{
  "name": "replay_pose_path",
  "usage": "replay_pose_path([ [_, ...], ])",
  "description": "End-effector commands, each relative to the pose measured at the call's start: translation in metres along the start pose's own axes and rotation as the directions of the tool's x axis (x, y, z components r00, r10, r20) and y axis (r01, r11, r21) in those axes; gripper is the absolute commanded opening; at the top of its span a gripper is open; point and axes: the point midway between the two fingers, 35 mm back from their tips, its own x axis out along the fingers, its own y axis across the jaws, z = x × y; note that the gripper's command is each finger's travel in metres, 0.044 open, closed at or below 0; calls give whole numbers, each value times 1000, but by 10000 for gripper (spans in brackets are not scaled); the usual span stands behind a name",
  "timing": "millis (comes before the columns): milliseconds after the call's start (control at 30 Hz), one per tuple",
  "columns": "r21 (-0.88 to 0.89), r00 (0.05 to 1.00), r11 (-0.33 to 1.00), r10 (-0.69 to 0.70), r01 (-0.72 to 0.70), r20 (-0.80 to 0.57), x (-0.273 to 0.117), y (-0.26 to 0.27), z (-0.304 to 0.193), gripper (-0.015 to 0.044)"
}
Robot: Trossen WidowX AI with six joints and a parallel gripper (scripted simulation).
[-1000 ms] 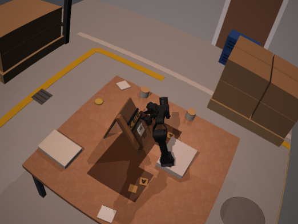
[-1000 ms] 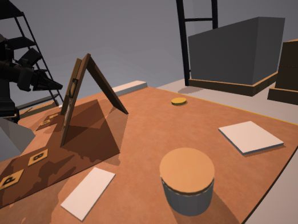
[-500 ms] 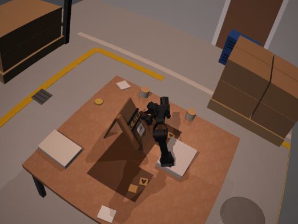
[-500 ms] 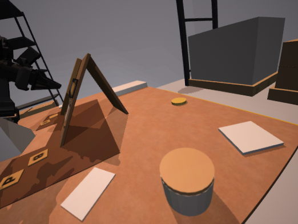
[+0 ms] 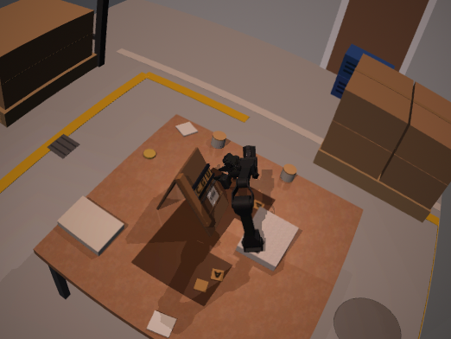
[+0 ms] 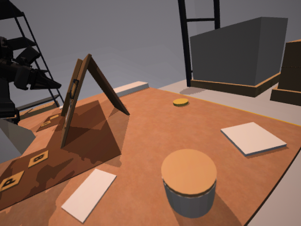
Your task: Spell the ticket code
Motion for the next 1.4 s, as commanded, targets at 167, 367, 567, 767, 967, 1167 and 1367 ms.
replay_pose_path([
  [167,-8,1000,1000,1,-1,4,-2,-1,4,295],
  [367,0,1000,1000,0,0,0,-1,0,2,190],
  [567,0,1000,1000,0,0,0,-1,0,2,32],
  [767,0,1000,1000,0,0,0,-1,0,2,0],
  [967,4,999,1000,-10,10,-42,2,-7,6,0],
  [1167,8,974,999,-35,38,-226,12,-29,19,0],
  [1367,0,909,999,-35,39,-415,18,-38,27,0],
])
